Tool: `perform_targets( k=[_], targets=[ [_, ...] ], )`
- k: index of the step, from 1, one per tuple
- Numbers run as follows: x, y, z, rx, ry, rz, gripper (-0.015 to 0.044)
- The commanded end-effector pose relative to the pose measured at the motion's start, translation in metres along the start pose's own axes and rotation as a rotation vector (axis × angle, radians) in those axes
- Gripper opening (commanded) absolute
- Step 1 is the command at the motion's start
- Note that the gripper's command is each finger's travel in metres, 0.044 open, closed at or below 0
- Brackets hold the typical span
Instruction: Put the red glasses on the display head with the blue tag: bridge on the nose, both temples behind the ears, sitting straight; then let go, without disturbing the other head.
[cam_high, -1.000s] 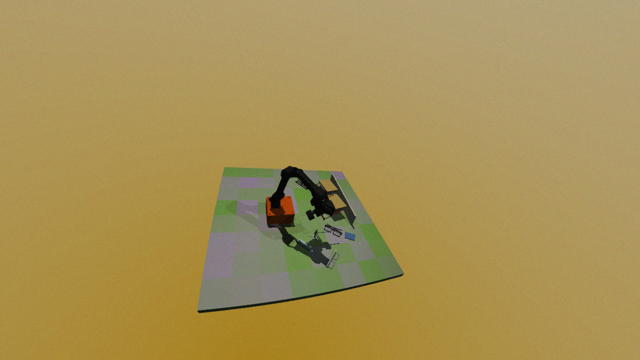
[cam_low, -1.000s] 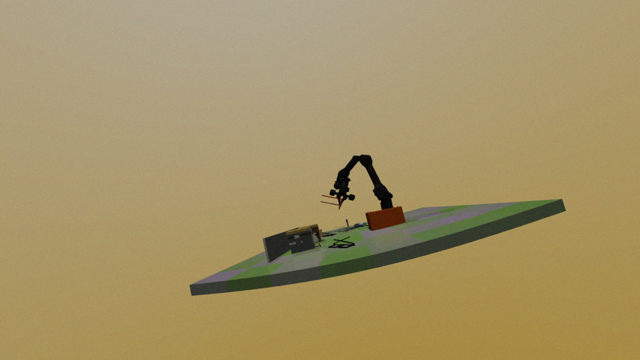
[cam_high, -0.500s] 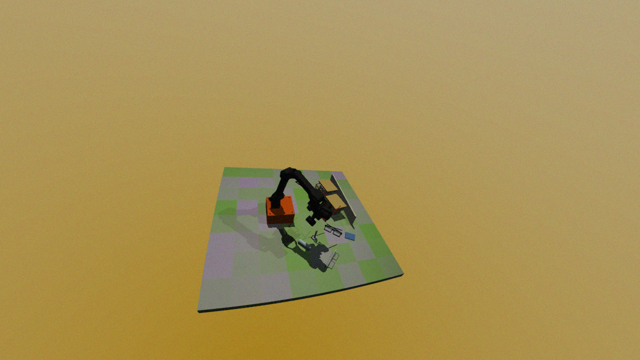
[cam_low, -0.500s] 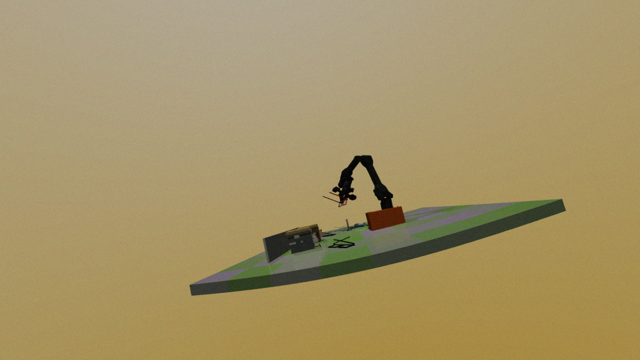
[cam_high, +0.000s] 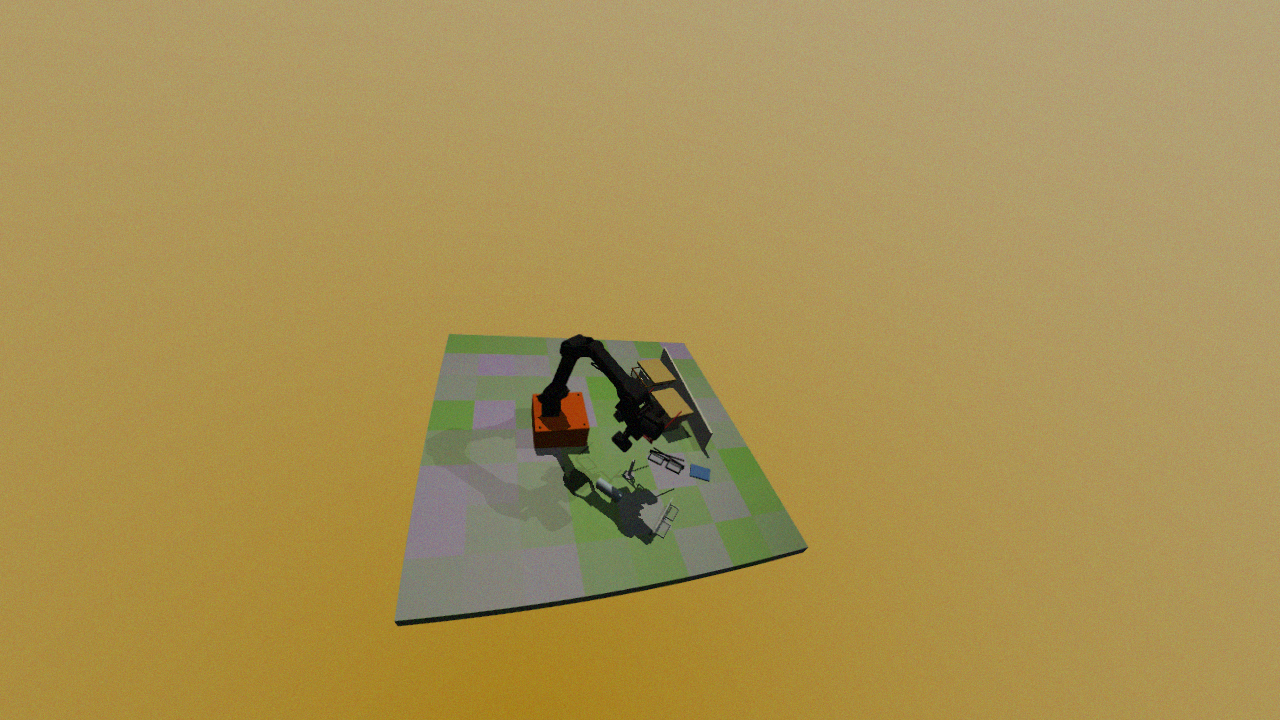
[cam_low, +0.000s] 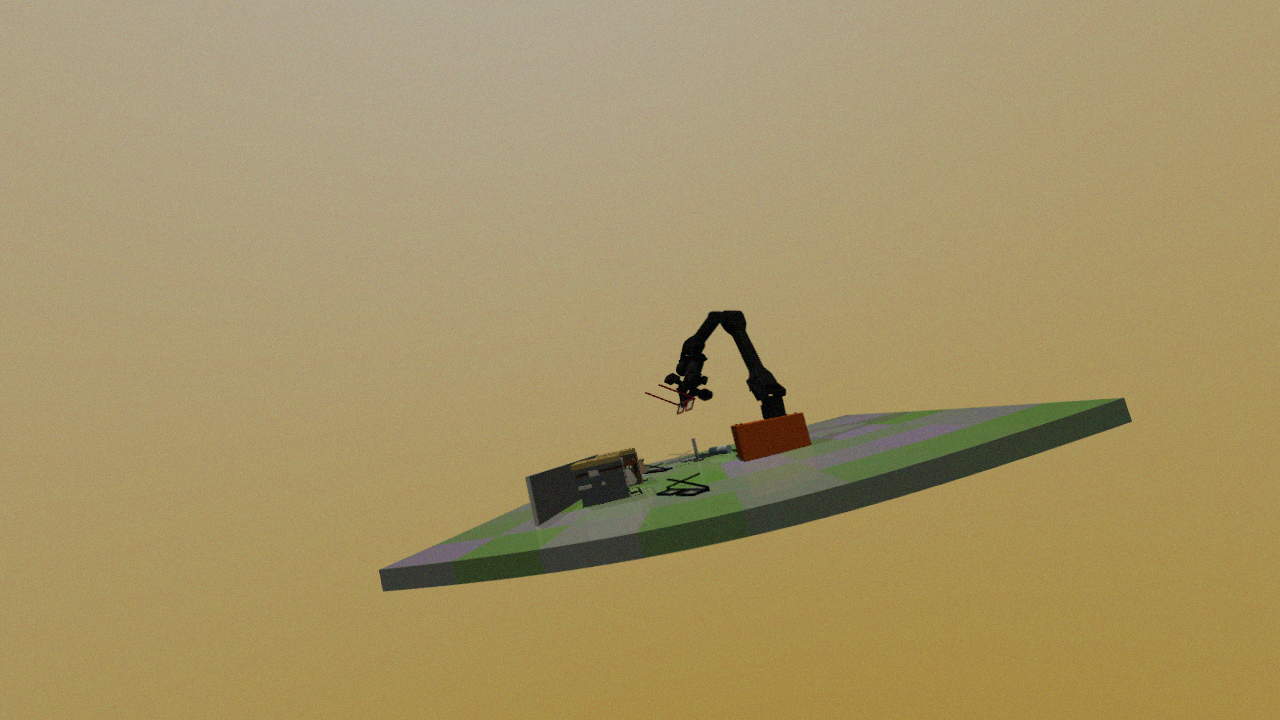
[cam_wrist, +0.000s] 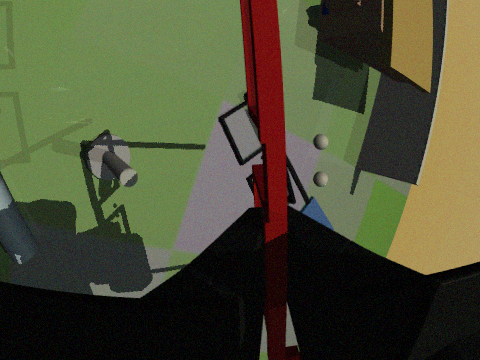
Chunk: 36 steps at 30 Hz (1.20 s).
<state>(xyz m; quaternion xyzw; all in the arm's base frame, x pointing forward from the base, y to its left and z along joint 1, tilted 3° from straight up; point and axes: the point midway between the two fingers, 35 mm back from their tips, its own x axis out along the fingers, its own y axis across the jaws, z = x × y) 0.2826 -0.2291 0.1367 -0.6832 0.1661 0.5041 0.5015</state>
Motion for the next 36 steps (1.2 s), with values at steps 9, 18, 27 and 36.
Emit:
perform_targets(
  k=[9, 18, 27, 36],
  targets=[
    [0.0, 0.0, 0.0, 0.004, 0.0, 0.001, 0.0],
    [0.026, -0.013, 0.021, 0.059, -0.046, 0.089, 0.0],
    [0.057, -0.027, 0.054, 0.127, -0.075, 0.221, 0.0],
    [0.084, -0.035, 0.088, 0.182, -0.063, 0.352, 0.0]
  ],
)
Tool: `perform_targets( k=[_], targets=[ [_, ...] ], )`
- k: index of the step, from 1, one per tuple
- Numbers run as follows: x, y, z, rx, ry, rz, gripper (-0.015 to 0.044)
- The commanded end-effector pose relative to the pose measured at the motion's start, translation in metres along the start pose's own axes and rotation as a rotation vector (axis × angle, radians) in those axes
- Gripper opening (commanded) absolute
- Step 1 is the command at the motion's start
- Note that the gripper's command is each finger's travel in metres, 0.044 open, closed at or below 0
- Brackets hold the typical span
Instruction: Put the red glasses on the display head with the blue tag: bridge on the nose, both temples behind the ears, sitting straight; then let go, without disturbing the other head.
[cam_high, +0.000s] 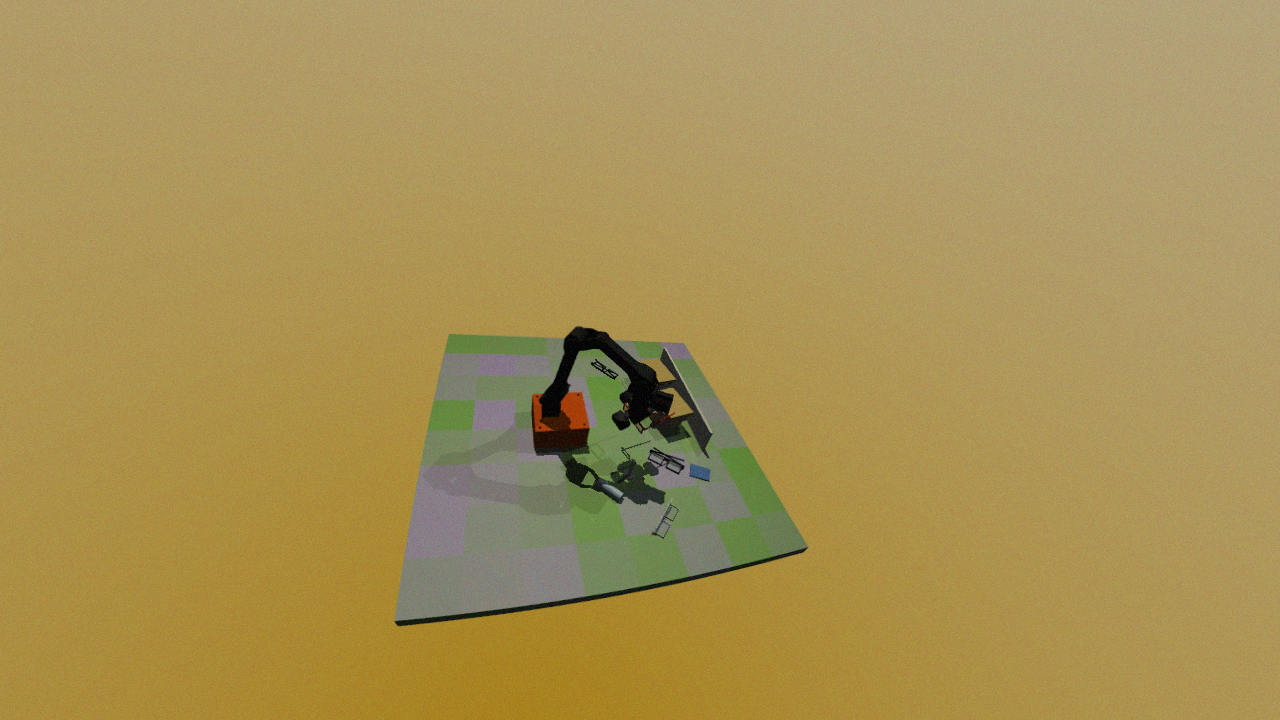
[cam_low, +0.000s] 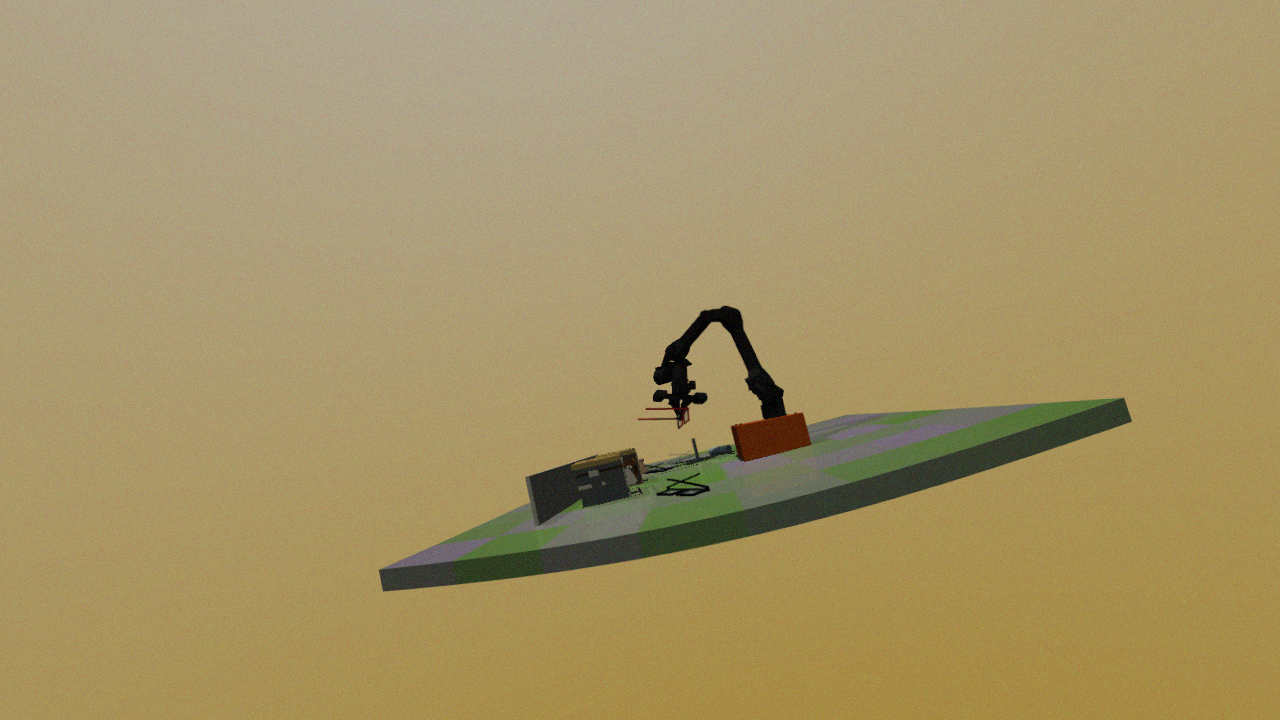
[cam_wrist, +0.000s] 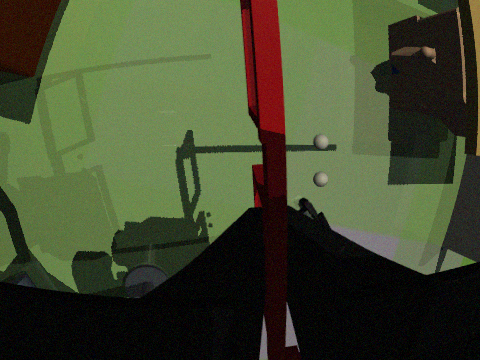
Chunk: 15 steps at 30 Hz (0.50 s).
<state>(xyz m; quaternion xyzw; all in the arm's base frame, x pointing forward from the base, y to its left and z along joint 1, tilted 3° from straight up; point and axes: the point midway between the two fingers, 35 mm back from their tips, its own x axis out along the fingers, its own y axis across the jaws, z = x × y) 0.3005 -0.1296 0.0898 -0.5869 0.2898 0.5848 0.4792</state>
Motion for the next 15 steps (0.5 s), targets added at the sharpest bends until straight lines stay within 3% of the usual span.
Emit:
perform_targets(
  k=[1, 15],
  targets=[
    [0.011, -0.004, 0.016, 0.028, 0.018, 0.057, 0.0],
    [0.043, -0.008, 0.066, 0.109, 0.123, 0.216, 0.0]
  ],
)
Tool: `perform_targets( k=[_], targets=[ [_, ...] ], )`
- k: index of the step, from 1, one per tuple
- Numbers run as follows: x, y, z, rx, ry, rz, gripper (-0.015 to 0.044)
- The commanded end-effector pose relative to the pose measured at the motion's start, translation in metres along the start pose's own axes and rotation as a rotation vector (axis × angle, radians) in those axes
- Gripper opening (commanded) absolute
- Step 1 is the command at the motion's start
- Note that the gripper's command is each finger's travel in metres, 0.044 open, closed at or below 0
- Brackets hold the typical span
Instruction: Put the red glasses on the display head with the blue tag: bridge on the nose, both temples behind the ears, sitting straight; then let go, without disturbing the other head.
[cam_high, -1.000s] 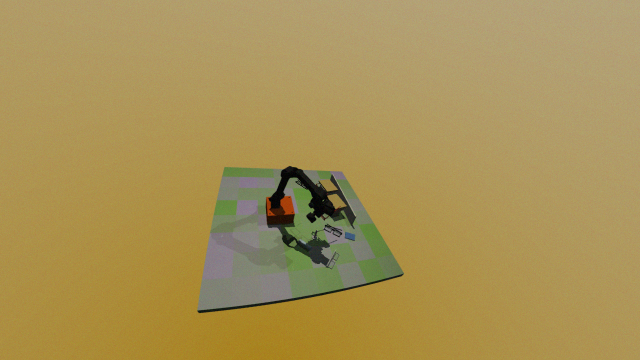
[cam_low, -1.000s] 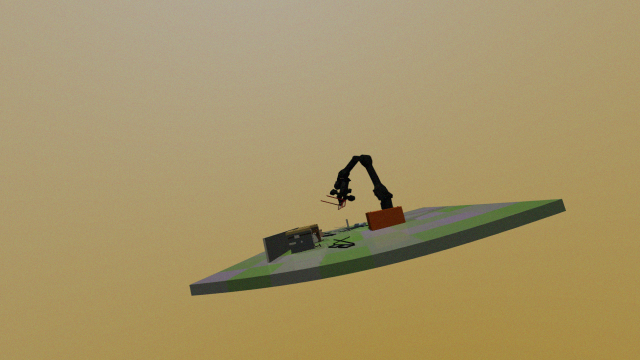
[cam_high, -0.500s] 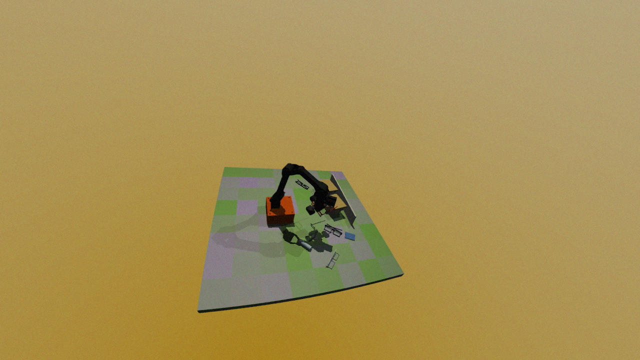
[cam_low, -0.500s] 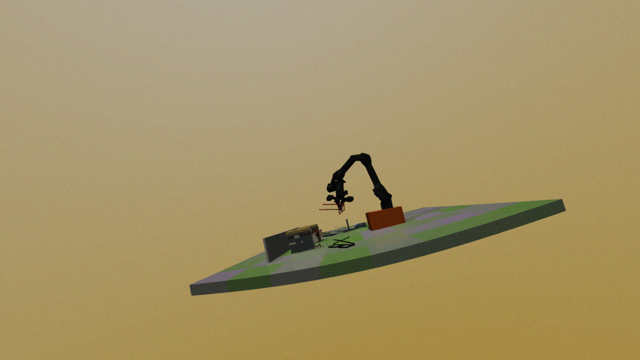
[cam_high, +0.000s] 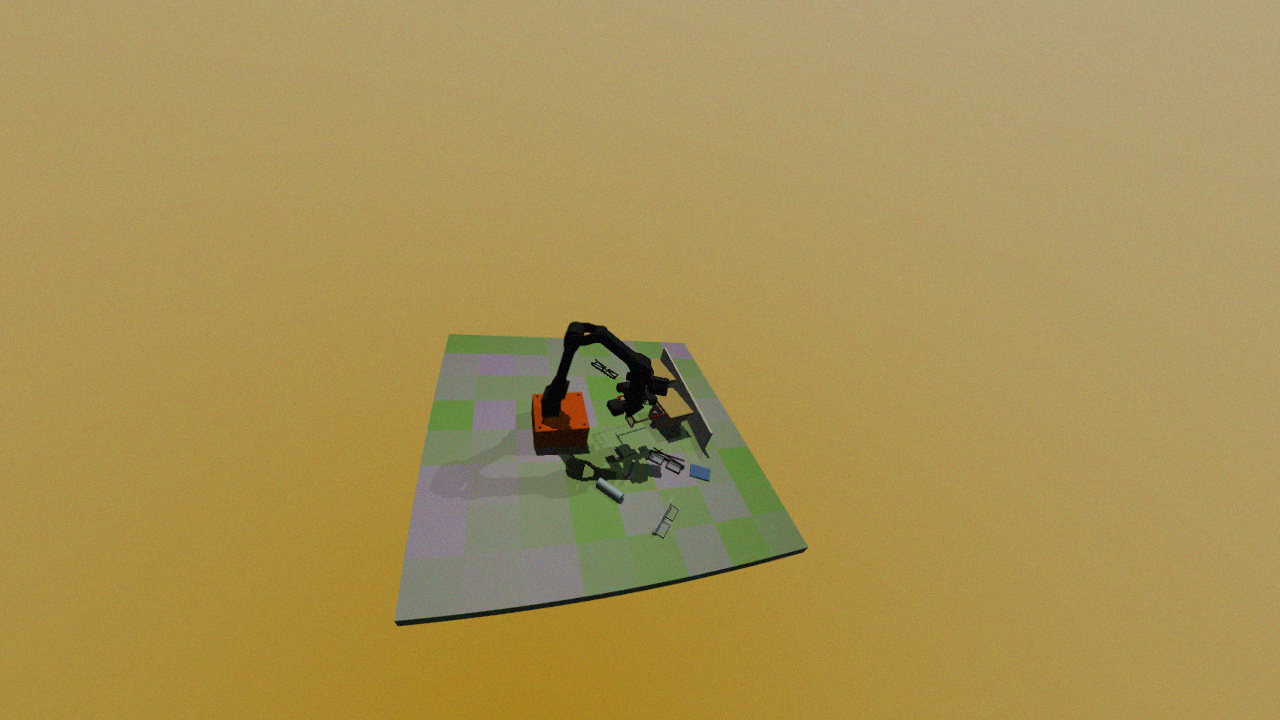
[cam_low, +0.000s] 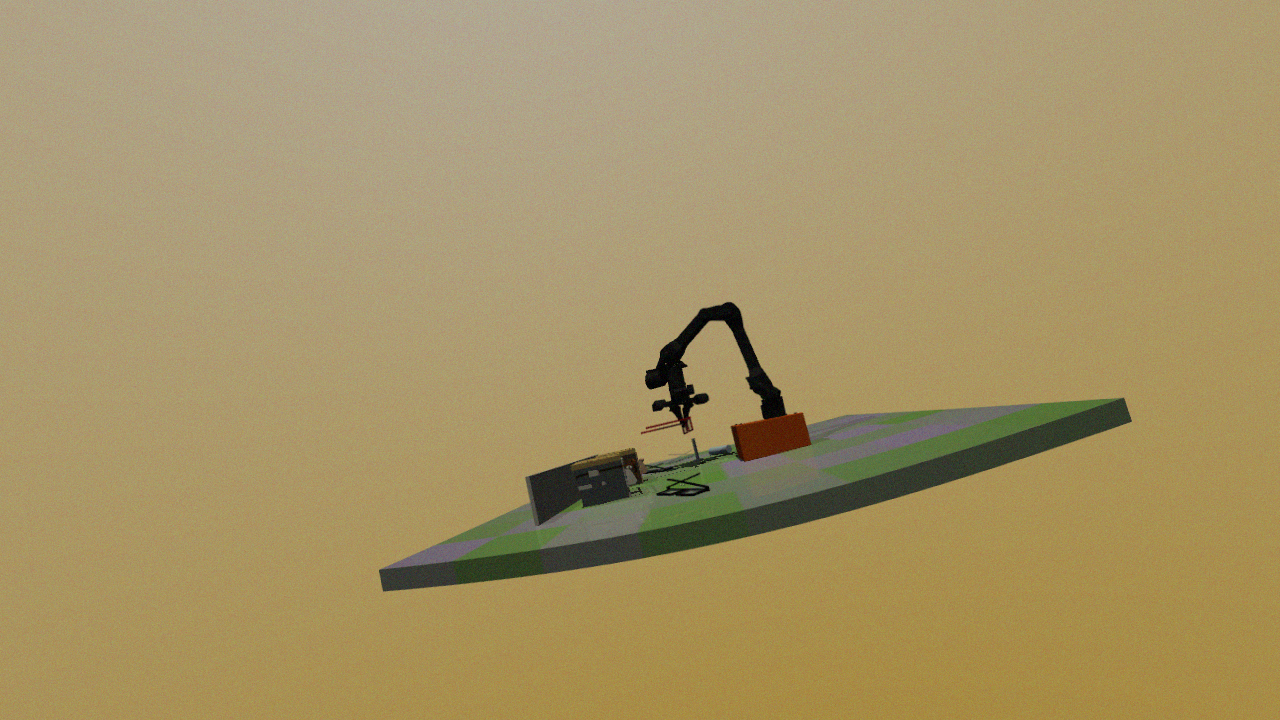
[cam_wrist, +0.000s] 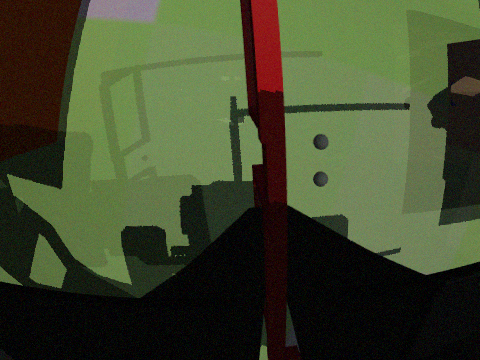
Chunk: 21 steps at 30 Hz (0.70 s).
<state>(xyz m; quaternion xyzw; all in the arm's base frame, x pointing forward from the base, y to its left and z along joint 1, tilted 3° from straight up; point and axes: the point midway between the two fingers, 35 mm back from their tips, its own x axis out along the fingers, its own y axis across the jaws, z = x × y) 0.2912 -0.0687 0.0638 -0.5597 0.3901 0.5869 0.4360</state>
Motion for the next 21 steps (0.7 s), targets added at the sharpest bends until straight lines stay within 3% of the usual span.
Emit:
perform_targets(
  k=[1, 21],
  targets=[
    [0.007, 0.001, 0.015, 0.025, 0.046, 0.038, 0.0],
    [0.027, 0.004, 0.024, 0.039, 0.087, -0.056, 0.0]
  ],
)
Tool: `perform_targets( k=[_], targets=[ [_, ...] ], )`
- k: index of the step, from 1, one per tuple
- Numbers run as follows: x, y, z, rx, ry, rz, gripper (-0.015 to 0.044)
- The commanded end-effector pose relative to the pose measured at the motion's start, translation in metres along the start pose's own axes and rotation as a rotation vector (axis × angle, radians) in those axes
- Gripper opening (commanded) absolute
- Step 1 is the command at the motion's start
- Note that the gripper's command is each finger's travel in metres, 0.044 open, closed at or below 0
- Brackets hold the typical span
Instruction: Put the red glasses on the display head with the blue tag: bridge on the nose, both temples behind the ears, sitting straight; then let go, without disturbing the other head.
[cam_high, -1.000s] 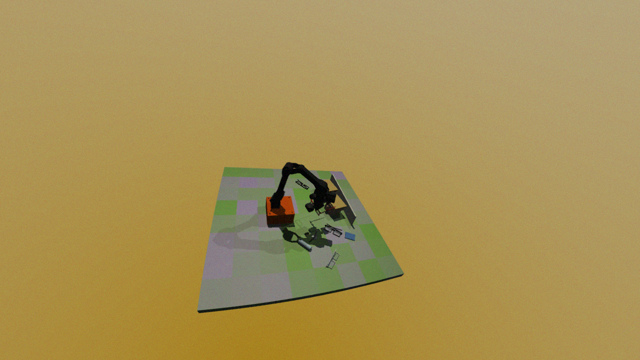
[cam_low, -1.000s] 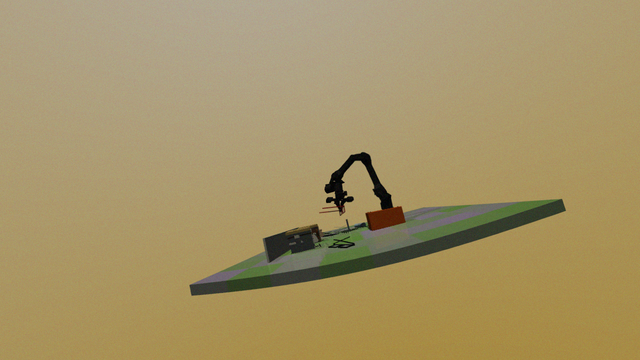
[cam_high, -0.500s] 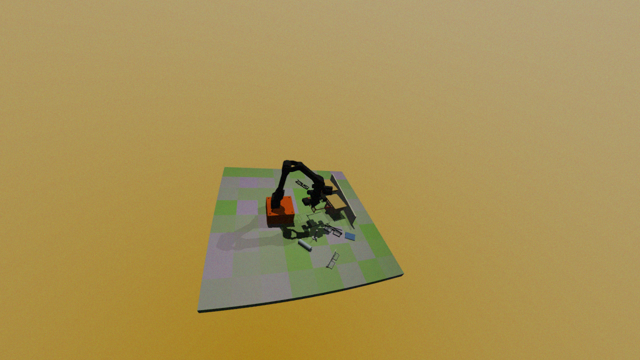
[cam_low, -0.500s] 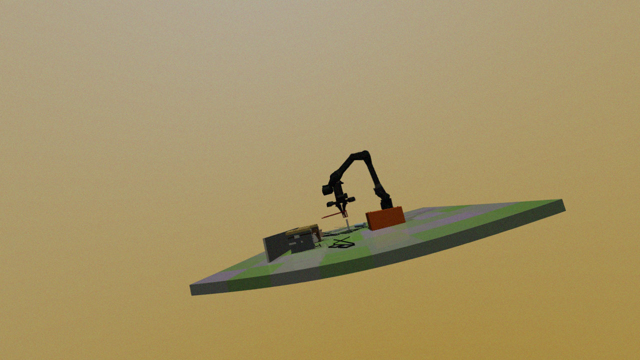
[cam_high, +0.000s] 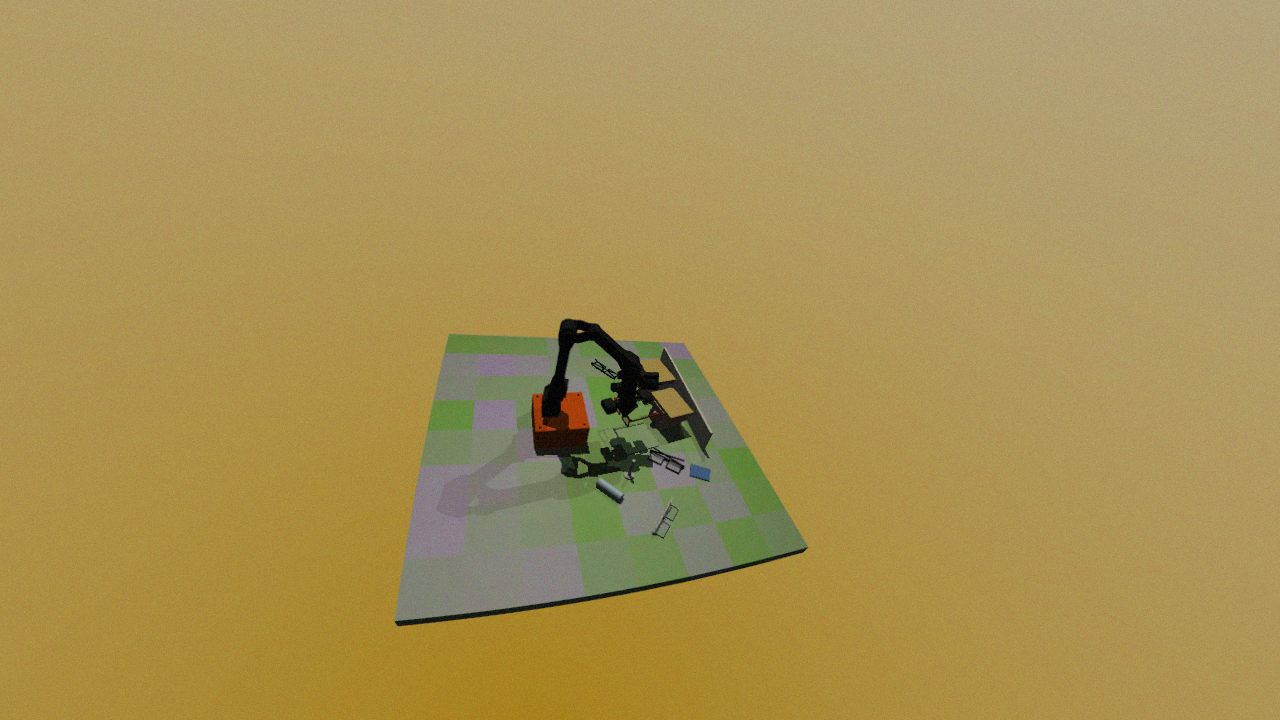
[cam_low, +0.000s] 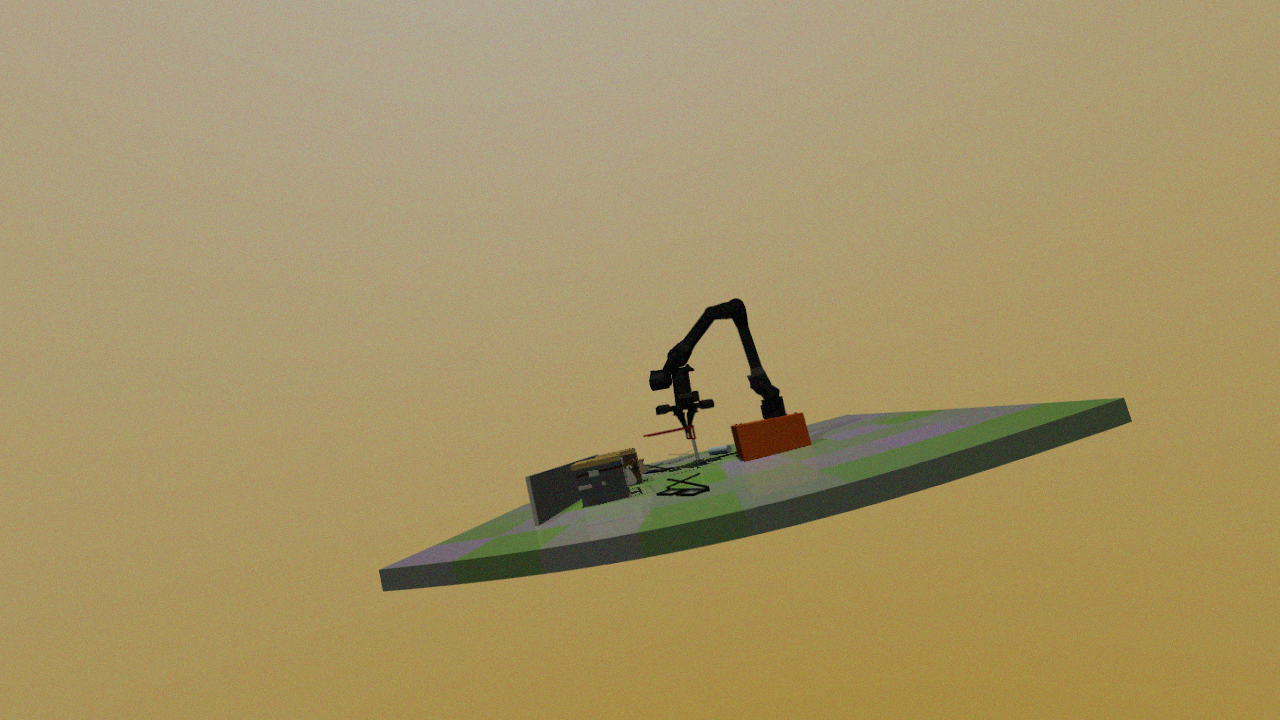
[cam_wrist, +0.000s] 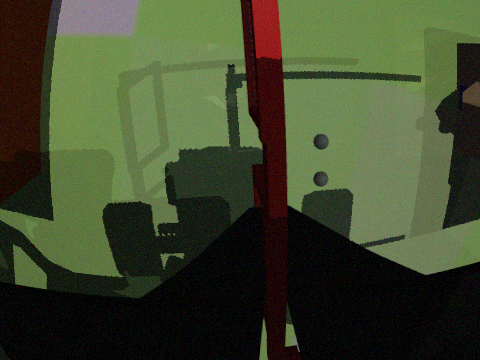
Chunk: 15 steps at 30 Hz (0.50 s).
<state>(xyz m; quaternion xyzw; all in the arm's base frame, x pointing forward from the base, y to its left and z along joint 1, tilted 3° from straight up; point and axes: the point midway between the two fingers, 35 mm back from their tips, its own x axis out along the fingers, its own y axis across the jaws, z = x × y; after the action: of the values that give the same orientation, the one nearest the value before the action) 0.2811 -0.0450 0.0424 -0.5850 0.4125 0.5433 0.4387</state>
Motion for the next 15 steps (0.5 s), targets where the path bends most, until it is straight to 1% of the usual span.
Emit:
perform_targets(
  k=[1, 8, 15],
  targets=[
    [0.004, 0.001, 0.0, -0.001, -0.012, -0.015, 0.0],
    [0.012, 0.003, 0.001, 0.0, -0.022, 0.038, 0.0],
    [0.022, 0.004, 0.002, -0.001, -0.008, 0.039, 0.0]
  ],
)
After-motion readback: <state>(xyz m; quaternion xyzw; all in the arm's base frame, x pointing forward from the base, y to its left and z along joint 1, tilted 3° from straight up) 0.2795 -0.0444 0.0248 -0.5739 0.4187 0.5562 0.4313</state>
